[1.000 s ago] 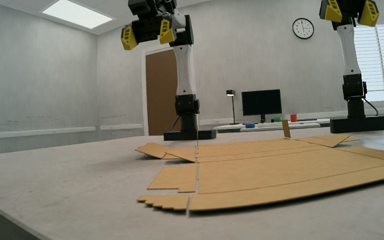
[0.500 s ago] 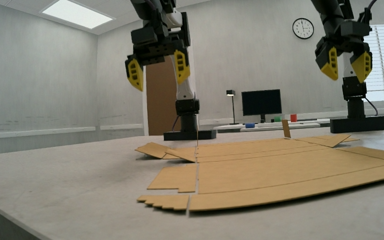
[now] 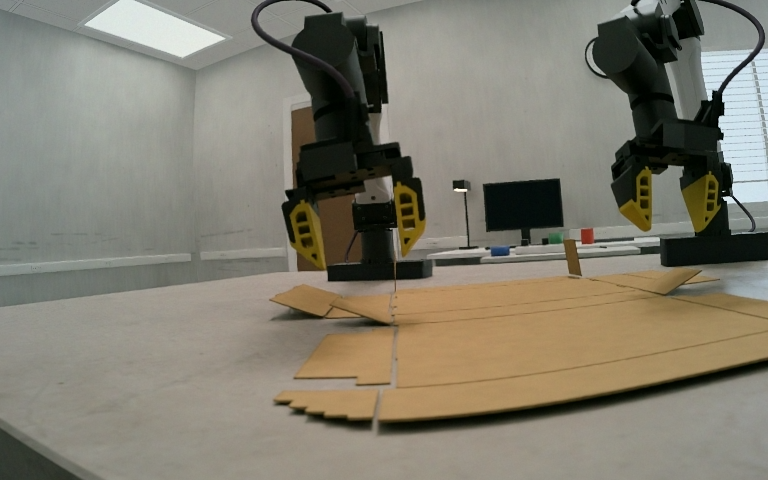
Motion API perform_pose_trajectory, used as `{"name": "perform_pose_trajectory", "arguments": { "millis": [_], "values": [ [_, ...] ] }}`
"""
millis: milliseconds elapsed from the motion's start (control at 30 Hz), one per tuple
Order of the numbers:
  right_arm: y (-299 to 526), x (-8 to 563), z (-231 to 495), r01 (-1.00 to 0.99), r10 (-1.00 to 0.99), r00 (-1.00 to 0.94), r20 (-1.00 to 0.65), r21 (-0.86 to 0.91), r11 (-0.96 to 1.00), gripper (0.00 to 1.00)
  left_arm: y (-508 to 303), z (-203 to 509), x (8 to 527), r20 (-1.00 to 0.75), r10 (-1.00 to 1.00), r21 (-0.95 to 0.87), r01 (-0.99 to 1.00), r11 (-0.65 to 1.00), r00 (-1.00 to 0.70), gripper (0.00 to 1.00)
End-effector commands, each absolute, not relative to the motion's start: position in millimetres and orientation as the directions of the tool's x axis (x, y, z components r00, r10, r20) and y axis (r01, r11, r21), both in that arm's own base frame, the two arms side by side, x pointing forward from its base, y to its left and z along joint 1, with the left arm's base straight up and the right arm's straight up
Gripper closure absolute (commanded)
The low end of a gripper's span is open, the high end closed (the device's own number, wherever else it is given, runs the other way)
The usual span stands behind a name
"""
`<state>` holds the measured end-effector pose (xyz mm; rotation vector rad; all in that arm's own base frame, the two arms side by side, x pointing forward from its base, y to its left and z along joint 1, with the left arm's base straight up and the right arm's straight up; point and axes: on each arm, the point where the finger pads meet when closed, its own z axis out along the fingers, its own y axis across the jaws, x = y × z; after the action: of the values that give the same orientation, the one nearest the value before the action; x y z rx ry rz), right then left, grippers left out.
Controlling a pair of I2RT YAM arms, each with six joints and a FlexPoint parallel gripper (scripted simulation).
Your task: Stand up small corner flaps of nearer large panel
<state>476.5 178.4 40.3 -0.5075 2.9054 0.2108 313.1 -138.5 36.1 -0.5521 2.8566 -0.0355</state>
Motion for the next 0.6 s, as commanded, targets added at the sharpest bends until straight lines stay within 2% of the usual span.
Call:
{"name": "perform_pose_trajectory", "arguments": {
  "millis": [0, 567],
  "values": [
    [176.0, 501.6, 85.1, -0.327, -0.278, -0.899, -0.337, 0.097, 0.94, 0.23, -146.8, 46.8, 335.8, -0.285, -0.398, -0.126, -0.377, 0.917, -0.872, 0.23],
    [173.8, 495.6, 84.9, -0.335, -0.29, -0.906, -0.307, 0.101, 0.937, 0.23, -143.8, 60.4, 336.5, -0.299, -0.399, -0.146, -0.372, 0.917, -0.867, 0.23]
  ]
}}
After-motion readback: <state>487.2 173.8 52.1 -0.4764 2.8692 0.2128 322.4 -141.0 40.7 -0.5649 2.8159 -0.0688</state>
